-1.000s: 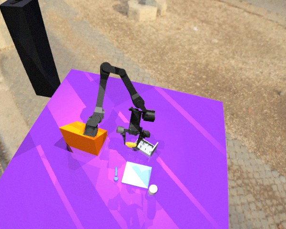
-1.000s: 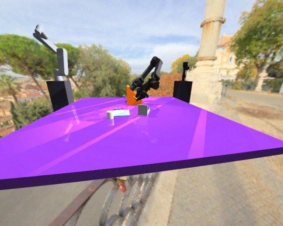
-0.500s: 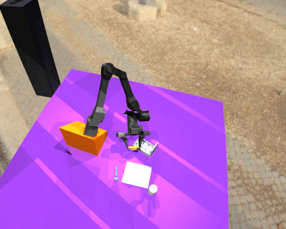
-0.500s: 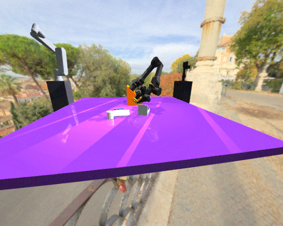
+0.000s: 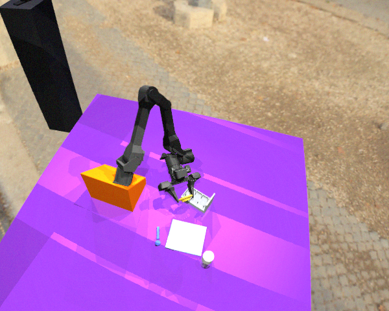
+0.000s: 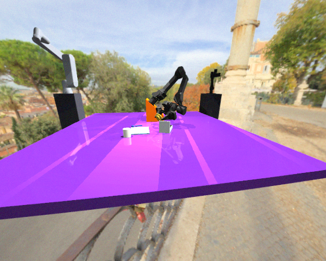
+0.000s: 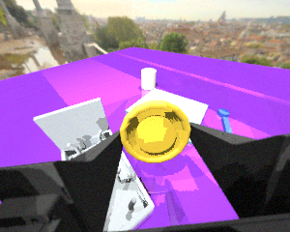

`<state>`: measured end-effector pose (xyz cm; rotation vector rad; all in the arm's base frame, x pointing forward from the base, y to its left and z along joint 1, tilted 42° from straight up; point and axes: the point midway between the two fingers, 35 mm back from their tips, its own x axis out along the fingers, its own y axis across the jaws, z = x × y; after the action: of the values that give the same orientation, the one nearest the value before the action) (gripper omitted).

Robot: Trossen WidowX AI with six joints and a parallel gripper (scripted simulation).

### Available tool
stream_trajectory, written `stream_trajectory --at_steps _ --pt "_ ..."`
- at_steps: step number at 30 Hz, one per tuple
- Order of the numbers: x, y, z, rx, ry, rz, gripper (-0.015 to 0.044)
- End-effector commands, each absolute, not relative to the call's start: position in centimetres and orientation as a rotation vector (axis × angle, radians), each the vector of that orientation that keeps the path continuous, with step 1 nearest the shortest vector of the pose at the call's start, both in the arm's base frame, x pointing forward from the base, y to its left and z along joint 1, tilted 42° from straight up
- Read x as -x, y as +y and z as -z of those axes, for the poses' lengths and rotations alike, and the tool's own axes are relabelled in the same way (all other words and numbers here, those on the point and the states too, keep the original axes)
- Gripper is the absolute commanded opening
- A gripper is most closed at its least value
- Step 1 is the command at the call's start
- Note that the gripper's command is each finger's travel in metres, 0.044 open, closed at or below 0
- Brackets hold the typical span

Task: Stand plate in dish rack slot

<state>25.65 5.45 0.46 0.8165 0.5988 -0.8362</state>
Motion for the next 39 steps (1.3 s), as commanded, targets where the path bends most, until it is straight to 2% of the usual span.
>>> stream_trajectory --at_steps 1,26,39 --pt "-25.6 5.9 -0.9 -0.790 0.511 0.790 0.0000" --pt "-22.9 9.3 -4.8 -0.749 0.042 0.490 0.0000" --pt "-22.8 9.4 -4.9 -0.750 0.031 0.483 0.0000"
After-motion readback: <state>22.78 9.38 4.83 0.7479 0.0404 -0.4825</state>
